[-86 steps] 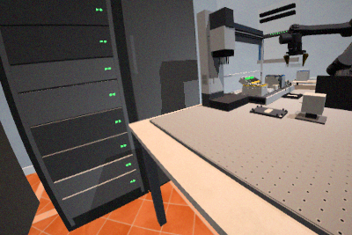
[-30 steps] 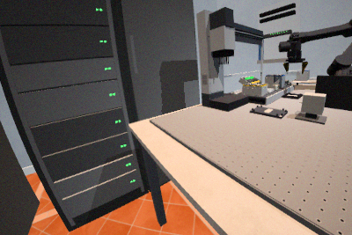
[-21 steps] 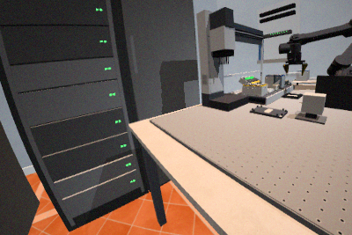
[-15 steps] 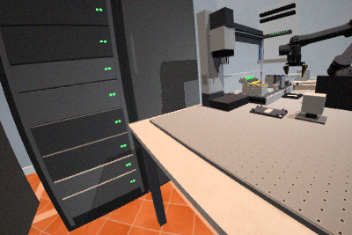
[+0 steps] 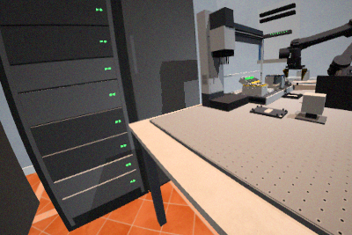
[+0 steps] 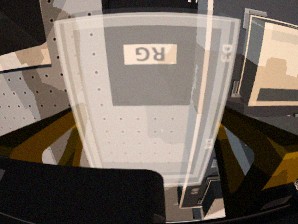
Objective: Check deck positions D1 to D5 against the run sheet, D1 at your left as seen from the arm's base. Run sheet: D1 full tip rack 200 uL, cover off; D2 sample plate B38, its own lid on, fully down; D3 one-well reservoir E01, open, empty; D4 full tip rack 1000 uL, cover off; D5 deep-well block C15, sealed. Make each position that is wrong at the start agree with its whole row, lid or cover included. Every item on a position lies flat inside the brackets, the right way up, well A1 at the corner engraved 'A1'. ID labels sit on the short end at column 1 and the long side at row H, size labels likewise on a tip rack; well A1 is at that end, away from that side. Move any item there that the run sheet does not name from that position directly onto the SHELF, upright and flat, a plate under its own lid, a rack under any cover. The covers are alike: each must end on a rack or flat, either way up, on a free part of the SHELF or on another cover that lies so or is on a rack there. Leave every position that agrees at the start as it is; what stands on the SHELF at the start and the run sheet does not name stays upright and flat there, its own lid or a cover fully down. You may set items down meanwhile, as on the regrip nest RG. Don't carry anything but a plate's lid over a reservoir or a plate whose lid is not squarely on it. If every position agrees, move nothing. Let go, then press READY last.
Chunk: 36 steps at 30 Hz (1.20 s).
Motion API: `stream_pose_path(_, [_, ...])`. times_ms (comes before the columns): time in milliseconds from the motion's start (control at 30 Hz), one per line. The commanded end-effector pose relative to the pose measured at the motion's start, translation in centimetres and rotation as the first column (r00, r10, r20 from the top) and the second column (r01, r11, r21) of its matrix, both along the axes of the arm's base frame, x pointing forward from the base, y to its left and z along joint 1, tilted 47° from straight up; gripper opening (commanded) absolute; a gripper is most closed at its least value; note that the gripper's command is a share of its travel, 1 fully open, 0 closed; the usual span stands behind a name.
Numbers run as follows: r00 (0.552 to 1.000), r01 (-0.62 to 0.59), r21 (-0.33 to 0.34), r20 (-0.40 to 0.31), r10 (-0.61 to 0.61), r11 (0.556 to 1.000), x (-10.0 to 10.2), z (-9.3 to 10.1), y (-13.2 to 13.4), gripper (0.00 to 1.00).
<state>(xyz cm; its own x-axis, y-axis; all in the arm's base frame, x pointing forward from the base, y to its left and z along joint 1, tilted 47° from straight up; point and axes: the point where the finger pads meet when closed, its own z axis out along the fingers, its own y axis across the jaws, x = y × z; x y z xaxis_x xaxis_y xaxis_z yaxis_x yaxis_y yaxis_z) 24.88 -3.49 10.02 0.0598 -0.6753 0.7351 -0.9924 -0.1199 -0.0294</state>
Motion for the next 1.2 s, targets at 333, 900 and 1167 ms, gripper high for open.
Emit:
stream_pose_path(333, [1.0,-0.012,0.004,-0.004,0.012,1.0,0.8,-1.4,-1.3,0.0])
stream_pose_path(900, [1.0,-0.012,0.003,-0.005,0.012,1.0,1.0,-3.1,-3.1,0.0])
stream_pose_path(1167, [1.0,-0.012,0.003,-0.006,0.012,1.0,1.2,-4.0,-4.1,0.0])
